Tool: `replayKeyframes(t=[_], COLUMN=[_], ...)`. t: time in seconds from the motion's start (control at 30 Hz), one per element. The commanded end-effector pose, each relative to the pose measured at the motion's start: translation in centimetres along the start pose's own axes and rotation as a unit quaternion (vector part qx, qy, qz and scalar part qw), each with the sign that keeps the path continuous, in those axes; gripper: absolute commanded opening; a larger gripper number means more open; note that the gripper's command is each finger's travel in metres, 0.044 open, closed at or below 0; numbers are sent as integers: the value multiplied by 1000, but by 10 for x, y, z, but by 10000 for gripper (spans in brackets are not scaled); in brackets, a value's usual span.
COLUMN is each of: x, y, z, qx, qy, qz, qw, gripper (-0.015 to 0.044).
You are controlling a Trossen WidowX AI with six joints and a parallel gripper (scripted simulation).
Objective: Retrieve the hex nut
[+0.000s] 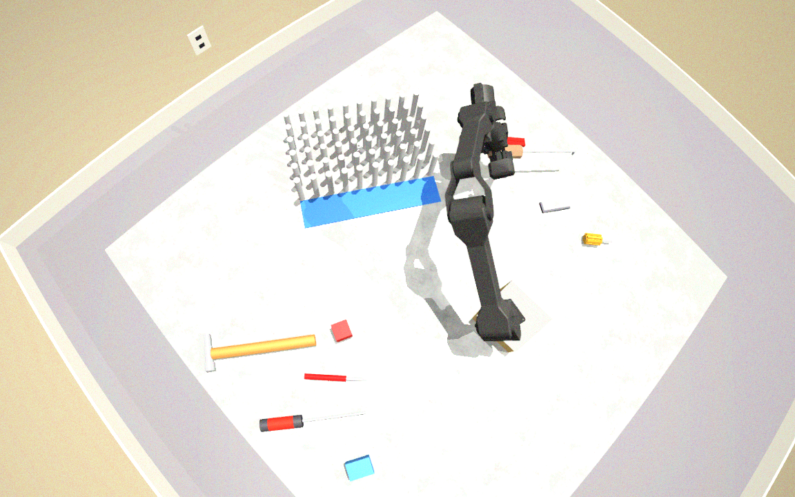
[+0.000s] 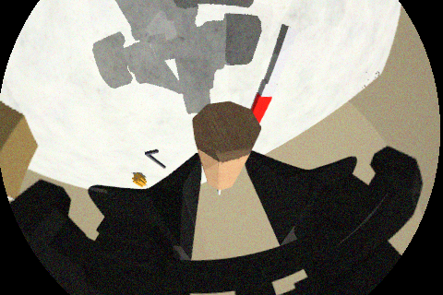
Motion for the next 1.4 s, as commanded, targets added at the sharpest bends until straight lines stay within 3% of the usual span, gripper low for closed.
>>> replayKeyframes(t=[0.0, 0.23, 0.43, 1.37], x=[-10, -16, -16, 49], y=[16, 46, 49, -22], z=[29, 72, 77, 189], qx=[1, 3, 3, -82], qy=[10, 10, 10, 123], qz=[0, 1, 2, 193], qw=[1000, 1000, 1000, 970], gripper=[0, 0, 0, 0])
Point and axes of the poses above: the point midway between the two fingers, 35 mm back from their tips, its own z axis back along the fingers, its own x axis across the jaws, y = z × x, the point moved 3 cm from there along z, back along the fingers, and after that the axes turned 15 degrees about -z, right-handed, at the moved point
